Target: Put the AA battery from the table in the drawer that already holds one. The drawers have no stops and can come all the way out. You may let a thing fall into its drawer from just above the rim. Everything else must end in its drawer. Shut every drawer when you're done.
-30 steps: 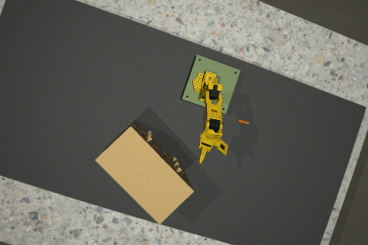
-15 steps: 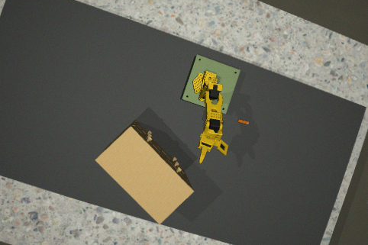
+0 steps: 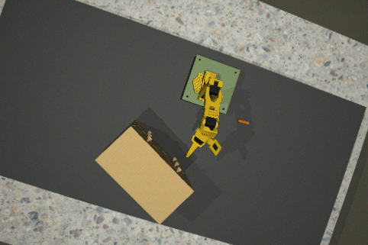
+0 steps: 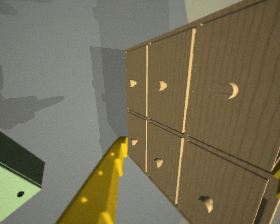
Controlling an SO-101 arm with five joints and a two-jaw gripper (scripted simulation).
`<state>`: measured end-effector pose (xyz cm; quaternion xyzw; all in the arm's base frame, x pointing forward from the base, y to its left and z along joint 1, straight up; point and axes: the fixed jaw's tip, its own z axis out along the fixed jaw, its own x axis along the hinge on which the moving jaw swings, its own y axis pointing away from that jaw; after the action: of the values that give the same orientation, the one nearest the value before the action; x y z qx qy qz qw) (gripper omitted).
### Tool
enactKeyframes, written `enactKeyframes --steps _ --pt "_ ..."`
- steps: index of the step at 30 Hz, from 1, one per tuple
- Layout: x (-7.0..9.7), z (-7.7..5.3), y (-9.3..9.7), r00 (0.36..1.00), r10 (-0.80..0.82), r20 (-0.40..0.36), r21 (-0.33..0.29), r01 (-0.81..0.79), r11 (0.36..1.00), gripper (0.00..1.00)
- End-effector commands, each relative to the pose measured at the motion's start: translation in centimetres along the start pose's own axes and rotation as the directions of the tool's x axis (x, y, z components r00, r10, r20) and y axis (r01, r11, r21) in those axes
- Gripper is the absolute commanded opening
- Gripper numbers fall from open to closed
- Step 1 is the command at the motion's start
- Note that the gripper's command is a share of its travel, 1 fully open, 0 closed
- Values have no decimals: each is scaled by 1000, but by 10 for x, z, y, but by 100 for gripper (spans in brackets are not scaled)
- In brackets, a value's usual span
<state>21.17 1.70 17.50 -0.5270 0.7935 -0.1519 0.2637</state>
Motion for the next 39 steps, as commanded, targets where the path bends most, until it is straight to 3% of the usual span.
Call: enactKeyframes --steps 1,9,20,22,37,39 --pt "11 1 2 991 135 -6 38 -134 990 50" --pt "28 7 12 944 328 -40 50 -326 944 50" --pt "59 22 33 760 644 -83 100 -637 764 50" --pt "59 22 33 760 644 -83 100 -637 764 50" --pt "98 45 70 351 933 -85 203 -910 361 50" --pt "98 45 70 351 933 -85 203 -910 361 50"
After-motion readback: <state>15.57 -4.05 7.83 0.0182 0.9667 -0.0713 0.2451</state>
